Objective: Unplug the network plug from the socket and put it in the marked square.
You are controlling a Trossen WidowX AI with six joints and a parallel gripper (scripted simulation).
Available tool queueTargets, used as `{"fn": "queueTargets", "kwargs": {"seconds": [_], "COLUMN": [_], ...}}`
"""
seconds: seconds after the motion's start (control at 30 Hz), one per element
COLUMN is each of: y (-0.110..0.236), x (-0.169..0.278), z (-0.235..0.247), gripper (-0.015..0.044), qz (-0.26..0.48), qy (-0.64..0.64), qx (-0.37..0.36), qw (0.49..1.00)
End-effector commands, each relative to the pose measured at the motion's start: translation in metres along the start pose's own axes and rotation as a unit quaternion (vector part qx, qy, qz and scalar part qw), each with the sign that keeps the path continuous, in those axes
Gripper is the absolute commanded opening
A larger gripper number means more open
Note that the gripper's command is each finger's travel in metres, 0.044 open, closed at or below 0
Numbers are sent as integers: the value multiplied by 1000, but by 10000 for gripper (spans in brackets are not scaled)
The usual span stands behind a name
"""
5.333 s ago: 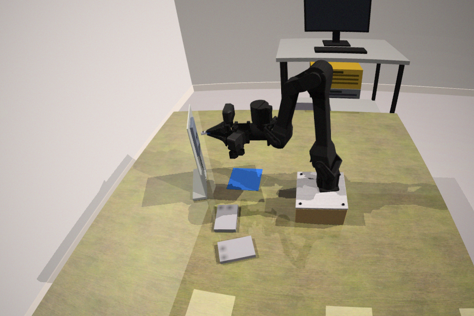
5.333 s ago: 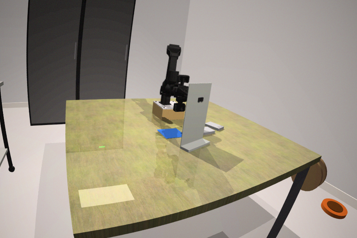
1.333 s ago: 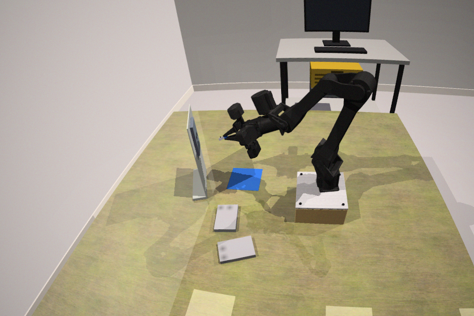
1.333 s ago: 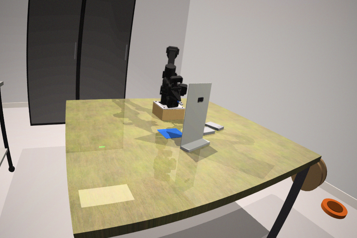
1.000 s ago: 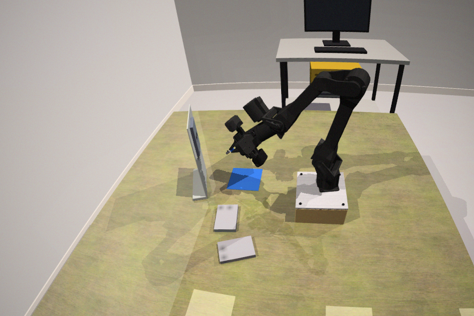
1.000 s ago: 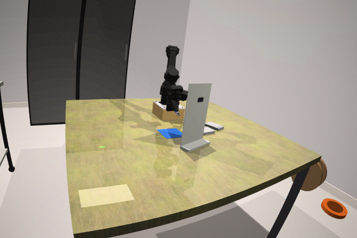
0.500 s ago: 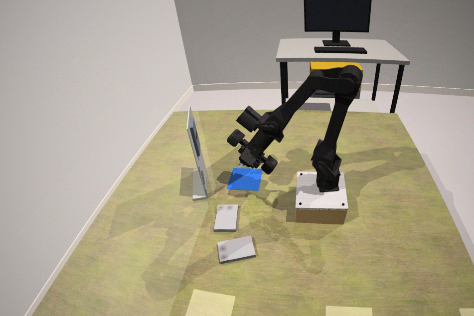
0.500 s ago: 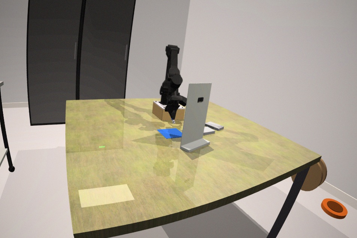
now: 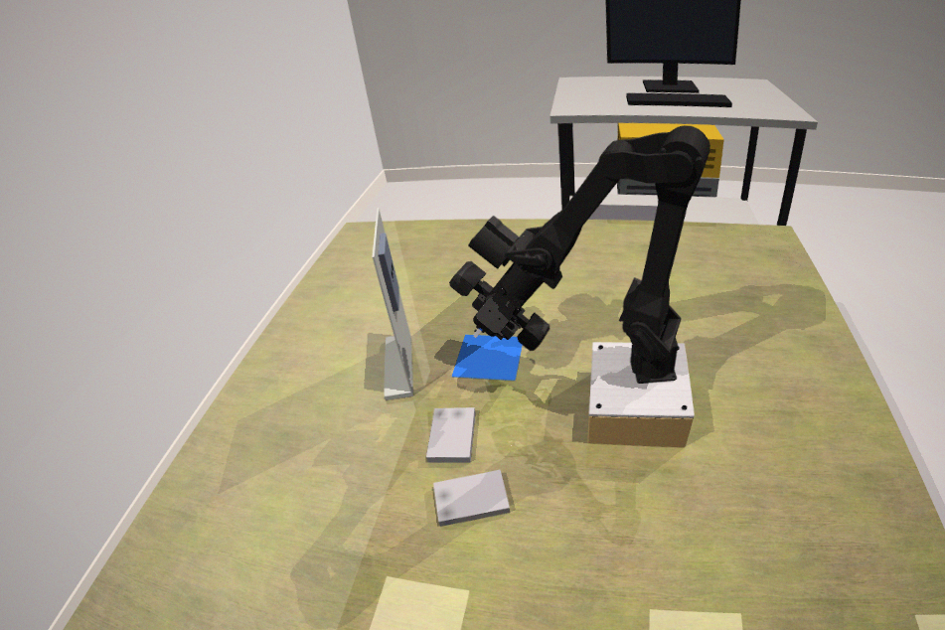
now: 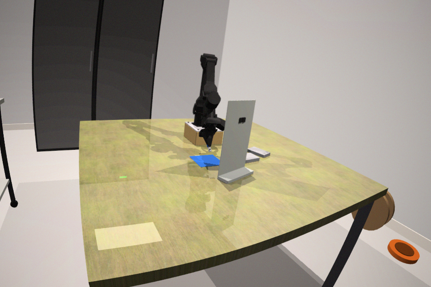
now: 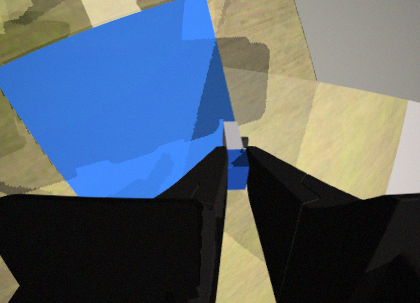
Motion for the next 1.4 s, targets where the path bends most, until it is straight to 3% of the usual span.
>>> {"fn": "queueTargets", "kwargs": {"seconds": [0.0, 1.37], "y": [-4, -36], "x": [2, 9], "z": [5, 30], "gripper": [0, 0], "qz": [4, 2], "qy": [2, 1], "qx": [-3, -4], "qw": [1000, 1000]}}
Point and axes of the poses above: the point midway between the two fingers, 35 mm back from their tips, its own y axis back along the fingers, its own z axis across the jaws, x = y × z, the point moved 6 cm from there along y, back along the fingers, and after that the axes turned 15 degrees about -y, right-handed, at the moved point
